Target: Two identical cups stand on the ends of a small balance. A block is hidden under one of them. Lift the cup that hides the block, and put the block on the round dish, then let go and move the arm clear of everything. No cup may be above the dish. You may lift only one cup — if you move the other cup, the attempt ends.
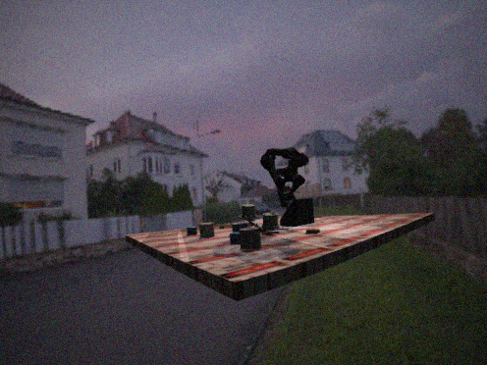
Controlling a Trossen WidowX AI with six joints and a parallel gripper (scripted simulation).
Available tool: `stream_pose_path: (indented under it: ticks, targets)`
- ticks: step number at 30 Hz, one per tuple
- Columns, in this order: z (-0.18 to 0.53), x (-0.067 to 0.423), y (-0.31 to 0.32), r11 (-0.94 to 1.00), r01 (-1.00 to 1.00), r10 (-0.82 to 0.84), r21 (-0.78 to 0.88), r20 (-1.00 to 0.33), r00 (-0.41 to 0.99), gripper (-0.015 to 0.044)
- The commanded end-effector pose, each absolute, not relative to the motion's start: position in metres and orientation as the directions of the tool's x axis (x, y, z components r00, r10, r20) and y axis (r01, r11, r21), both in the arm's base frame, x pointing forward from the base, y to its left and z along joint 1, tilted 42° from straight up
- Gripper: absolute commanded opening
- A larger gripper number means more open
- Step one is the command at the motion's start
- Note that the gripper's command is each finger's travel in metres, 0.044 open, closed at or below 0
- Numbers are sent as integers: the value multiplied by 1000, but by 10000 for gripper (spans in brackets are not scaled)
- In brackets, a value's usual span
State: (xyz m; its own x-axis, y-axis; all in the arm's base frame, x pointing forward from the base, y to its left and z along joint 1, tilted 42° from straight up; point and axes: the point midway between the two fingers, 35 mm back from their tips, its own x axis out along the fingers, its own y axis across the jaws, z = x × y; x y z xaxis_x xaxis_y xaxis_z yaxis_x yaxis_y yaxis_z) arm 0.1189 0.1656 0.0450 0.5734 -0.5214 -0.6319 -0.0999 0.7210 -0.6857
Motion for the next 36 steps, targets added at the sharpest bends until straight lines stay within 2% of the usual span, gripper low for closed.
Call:
stream_pose_path:
  ticks: [1, 9, 17, 27, 36]
  targets:
    - [66, 129, 167, 733, -11, -519, -681, -569, 638, 440]
    - [112, 148, 168, 750, 142, -499, -646, -412, 762, 440]
    - [114, 150, 169, 743, 142, -502, -654, -404, 765, 440]
    - [95, 172, 182, 590, -48, -592, -806, -472, 653, 440]
    - [75, 194, 192, 457, -281, -649, -844, -532, 544, 440]
